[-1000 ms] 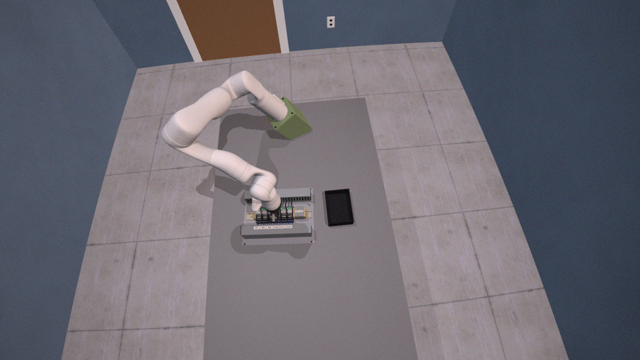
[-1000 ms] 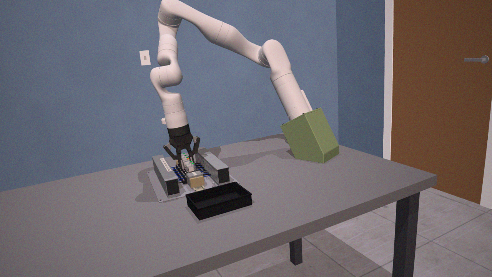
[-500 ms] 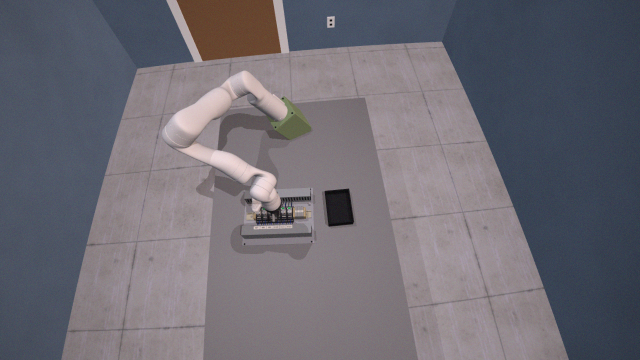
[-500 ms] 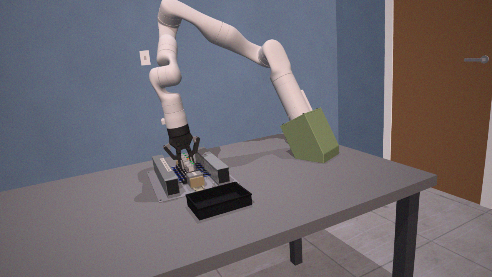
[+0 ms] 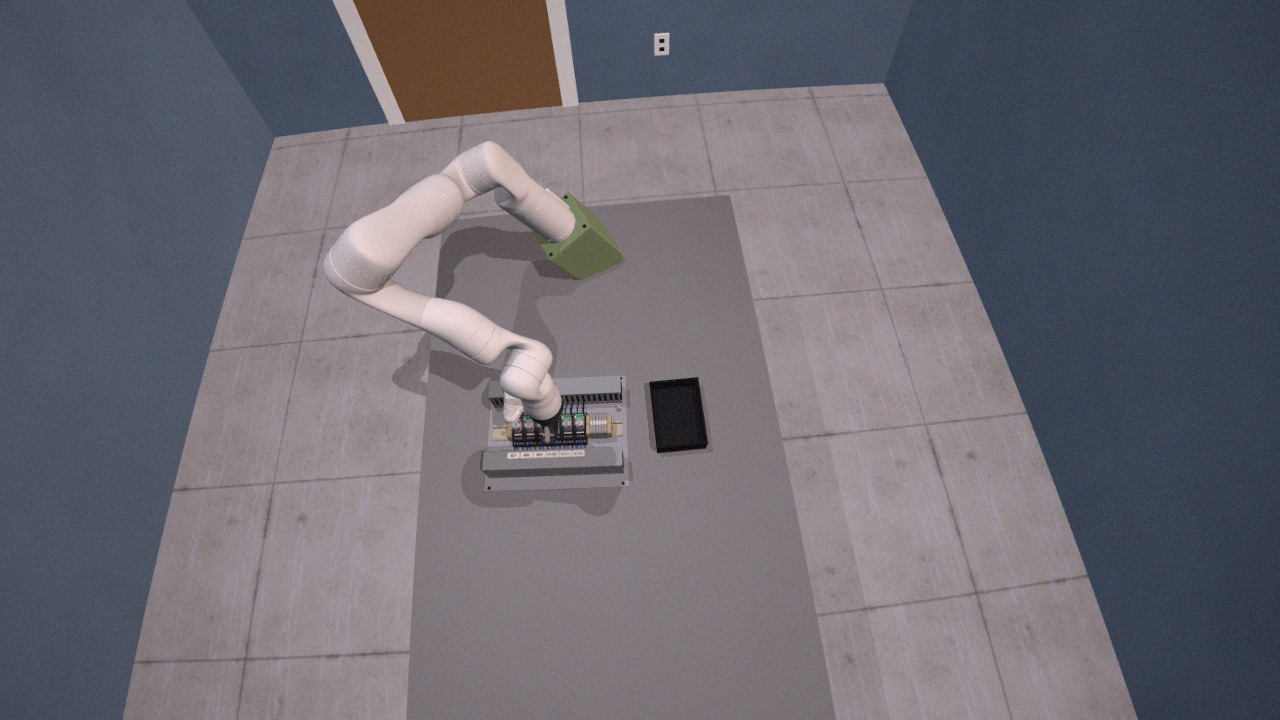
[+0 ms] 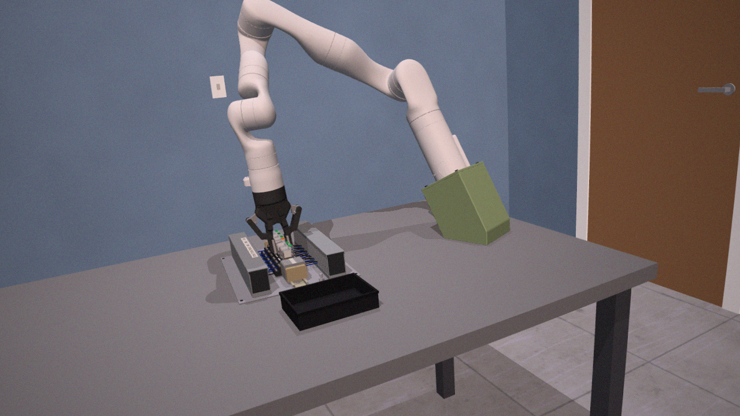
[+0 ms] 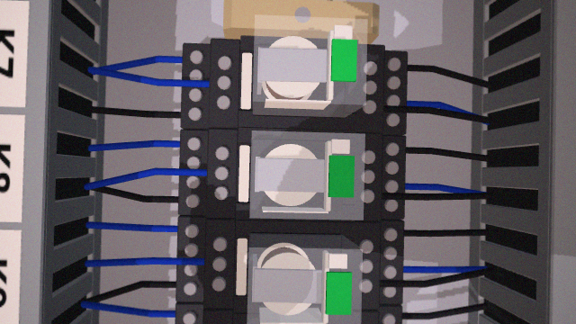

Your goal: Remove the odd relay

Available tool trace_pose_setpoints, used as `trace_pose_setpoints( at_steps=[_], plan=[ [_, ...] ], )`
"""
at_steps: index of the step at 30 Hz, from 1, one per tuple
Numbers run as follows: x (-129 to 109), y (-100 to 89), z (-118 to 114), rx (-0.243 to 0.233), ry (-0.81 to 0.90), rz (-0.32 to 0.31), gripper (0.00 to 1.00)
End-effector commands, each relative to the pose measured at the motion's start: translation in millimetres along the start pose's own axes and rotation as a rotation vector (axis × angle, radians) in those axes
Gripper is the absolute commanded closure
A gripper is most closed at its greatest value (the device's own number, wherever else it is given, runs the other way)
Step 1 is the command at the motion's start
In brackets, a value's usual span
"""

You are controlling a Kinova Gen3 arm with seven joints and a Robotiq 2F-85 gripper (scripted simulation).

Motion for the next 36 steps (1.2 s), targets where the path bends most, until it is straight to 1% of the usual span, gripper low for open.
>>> trace_pose_setpoints(
  at_steps=[1,12,21,29,36],
  plan=[
    [0.5,-3.1,-0.7,-0.011,0.003,0.001,1.0],
    [0.6,-2.5,-0.1,-0.032,0.004,0.006,1.0],
    [0.6,-2.5,0.1,-0.037,0.004,0.006,1.0],
    [0.8,-2.9,0.9,-0.057,0.004,0.011,1.0],
    [0.8,-3.0,1.0,-0.06,0.004,0.011,1.0]
  ],
)
Point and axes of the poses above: the point where the finger pads meet when closed, its own y axis out along the fingers, its own z axis across the jaws, x = y × z, the point moved 1 cm from there along -y, back along the fingers, and after that the axes turned 11 degrees about -y, right-handed, at the moved point
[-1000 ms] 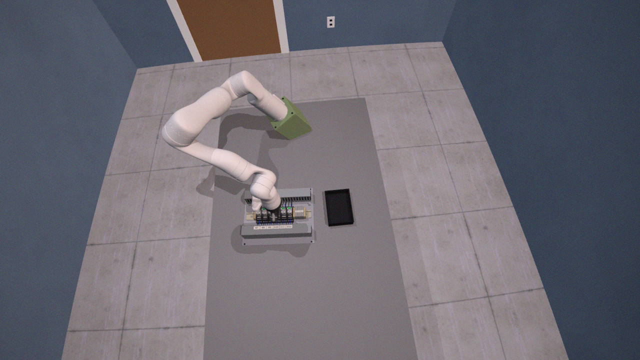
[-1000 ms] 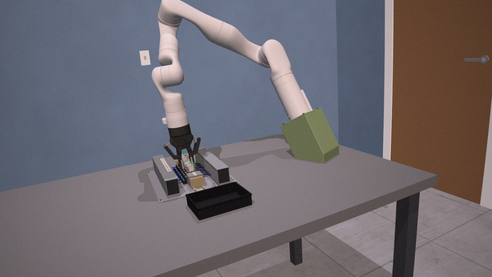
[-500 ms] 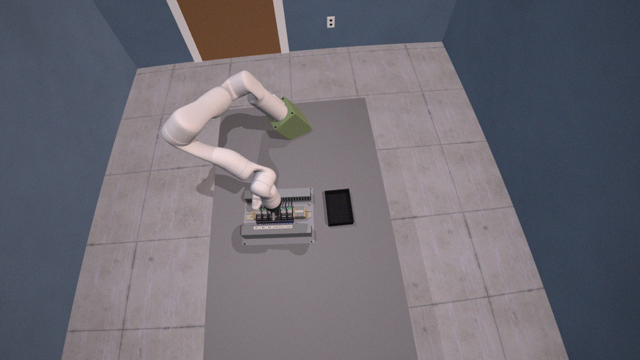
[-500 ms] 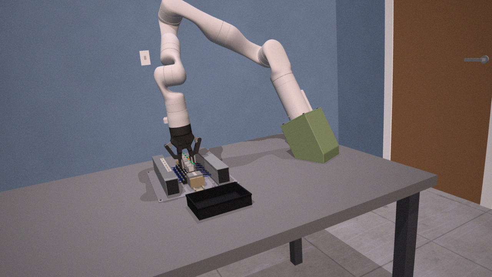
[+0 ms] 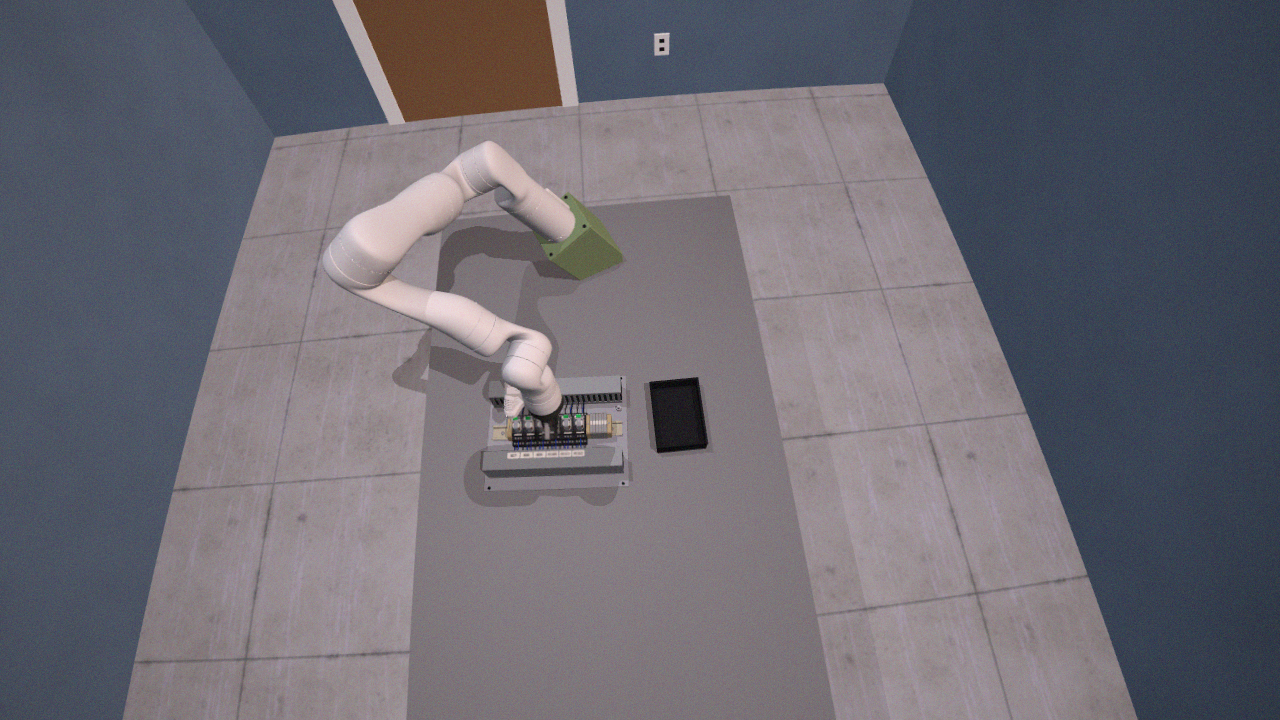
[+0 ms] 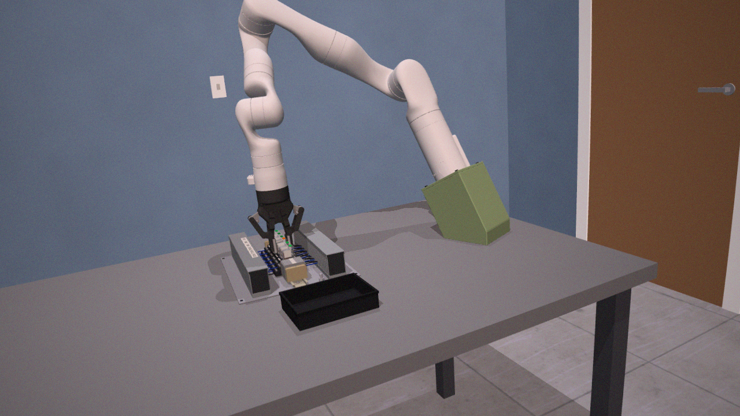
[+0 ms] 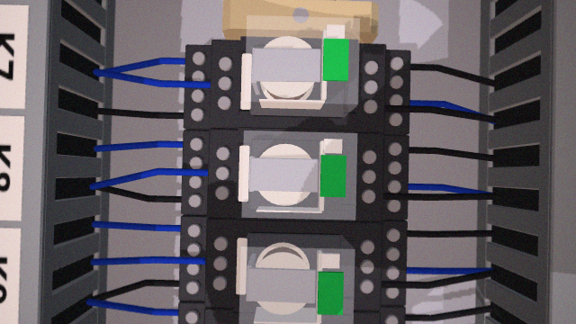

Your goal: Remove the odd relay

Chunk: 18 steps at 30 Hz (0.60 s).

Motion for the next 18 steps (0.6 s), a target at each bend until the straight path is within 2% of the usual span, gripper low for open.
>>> trace_pose_setpoints(
  at_steps=[1,18],
  plan=[
    [0.4,-2.9,-1.1,-0.01,0.004,0.0,1.0],
    [0.6,-2.6,-0.2,-0.035,0.004,0.005,1.0]
  ],
)
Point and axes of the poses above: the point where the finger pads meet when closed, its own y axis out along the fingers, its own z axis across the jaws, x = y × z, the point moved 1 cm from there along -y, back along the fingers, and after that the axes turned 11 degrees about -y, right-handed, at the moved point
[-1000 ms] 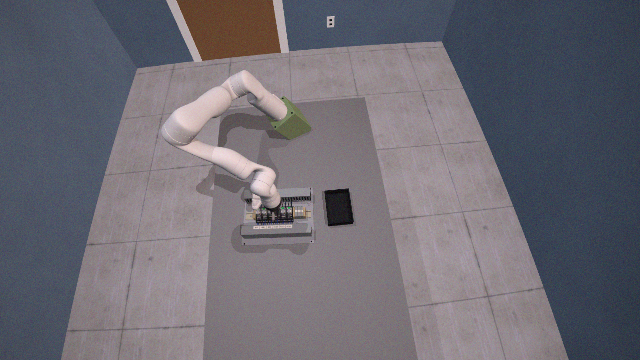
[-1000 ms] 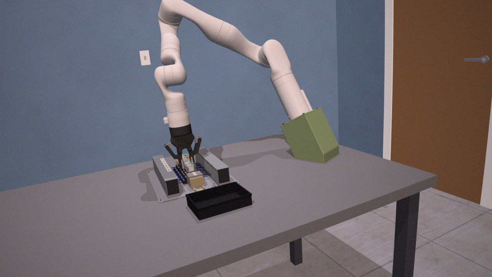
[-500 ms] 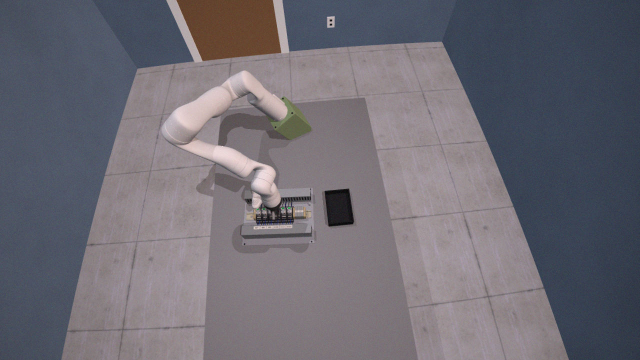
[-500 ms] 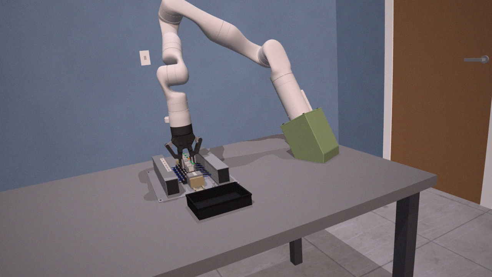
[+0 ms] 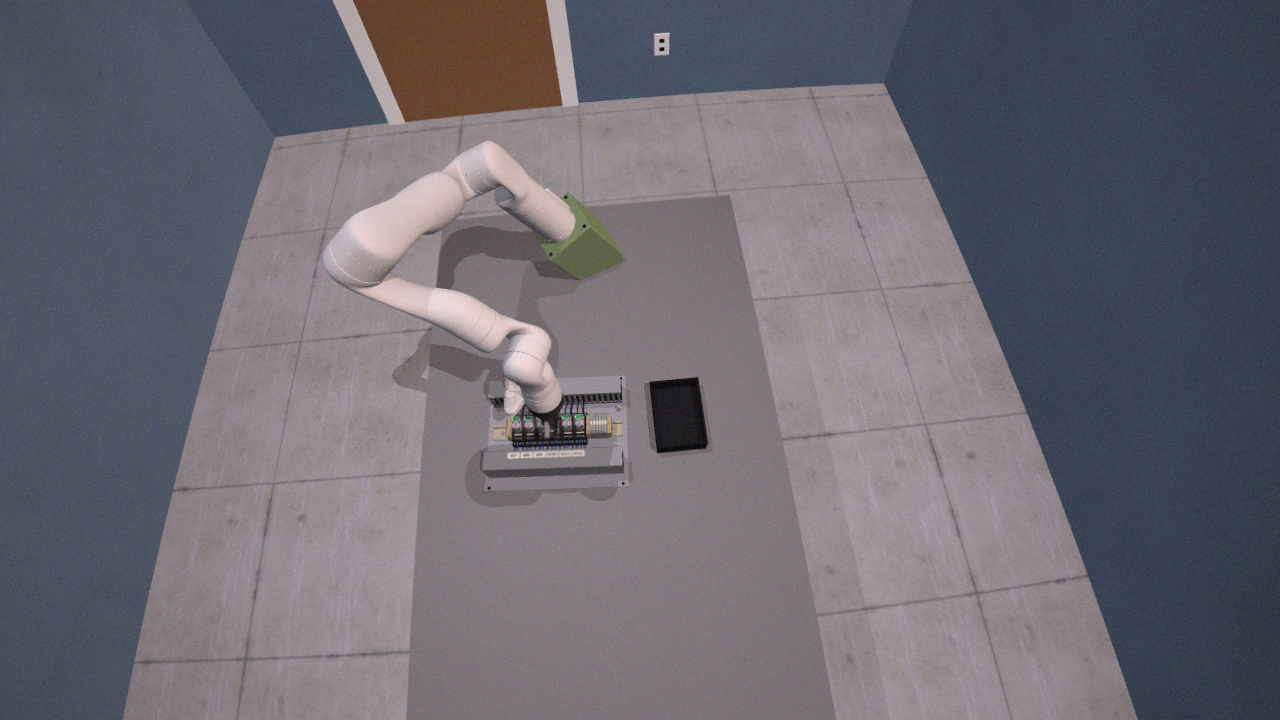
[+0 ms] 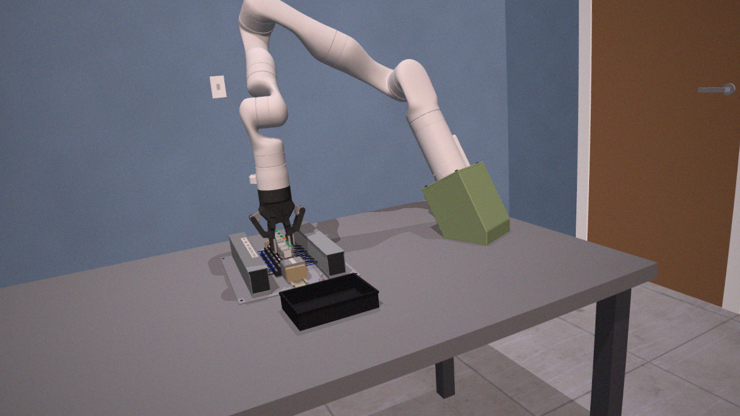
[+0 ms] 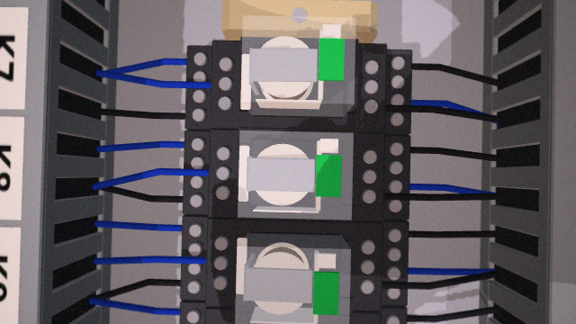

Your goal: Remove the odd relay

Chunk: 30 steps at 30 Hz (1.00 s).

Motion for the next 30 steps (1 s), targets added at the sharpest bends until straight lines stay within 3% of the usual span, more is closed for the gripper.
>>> trace_pose_setpoints(
  at_steps=[1,30],
  plan=[
    [0.3,-2.6,-1.2,-0.01,0.004,0.0,1.0],
    [0.7,-2.6,0.6,-0.06,0.004,0.009,1.0]
  ],
)
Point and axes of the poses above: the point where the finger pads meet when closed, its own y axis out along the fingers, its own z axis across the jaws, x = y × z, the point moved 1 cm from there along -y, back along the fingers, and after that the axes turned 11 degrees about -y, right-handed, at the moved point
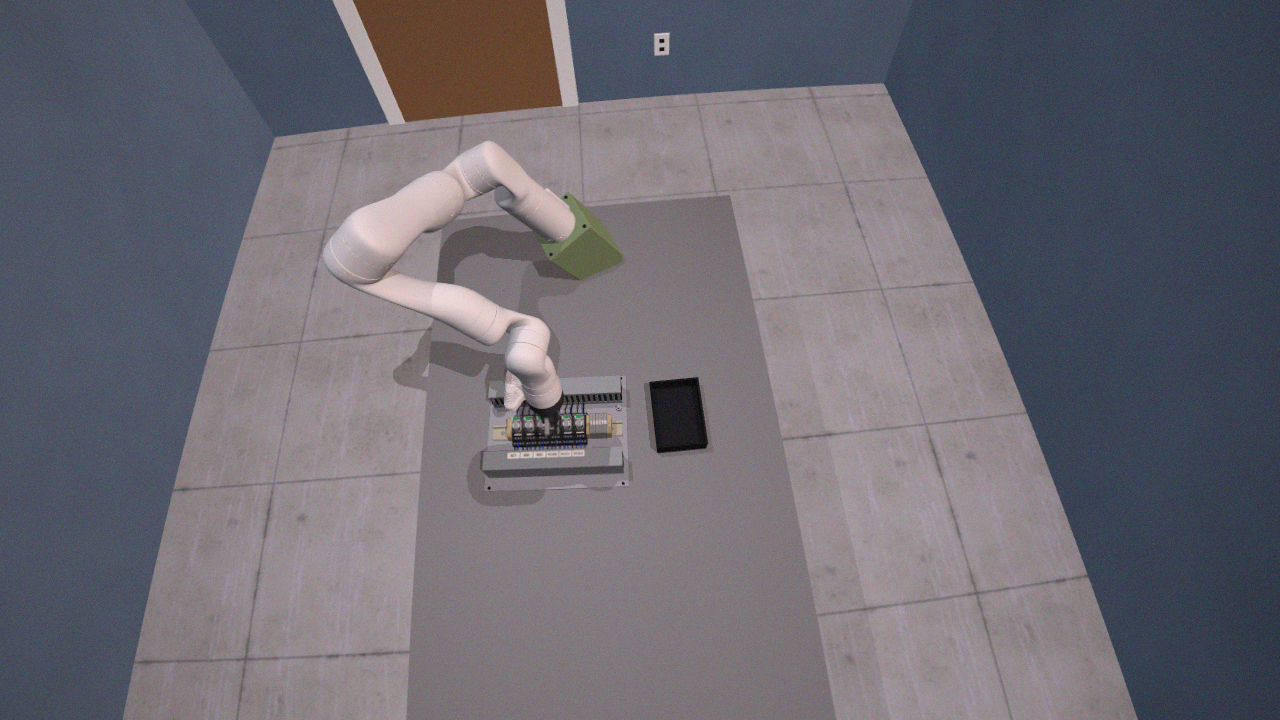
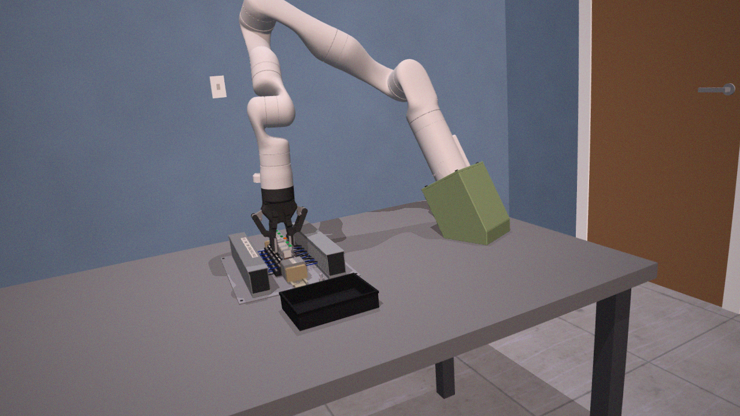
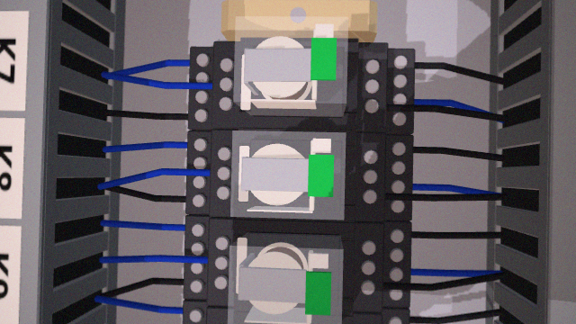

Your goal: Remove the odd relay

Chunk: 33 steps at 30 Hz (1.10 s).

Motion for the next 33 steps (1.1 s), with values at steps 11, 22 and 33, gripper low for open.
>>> trace_pose_setpoints(
  at_steps=[11,22,33],
  plan=[
    [0.3,-2.6,-0.8,-0.03,0.004,0.003,1.0],
    [0.5,-2.6,-0.4,-0.039,0.004,0.005,1.0],
    [0.6,-2.5,0.5,-0.062,0.004,0.009,1.0]
  ],
)
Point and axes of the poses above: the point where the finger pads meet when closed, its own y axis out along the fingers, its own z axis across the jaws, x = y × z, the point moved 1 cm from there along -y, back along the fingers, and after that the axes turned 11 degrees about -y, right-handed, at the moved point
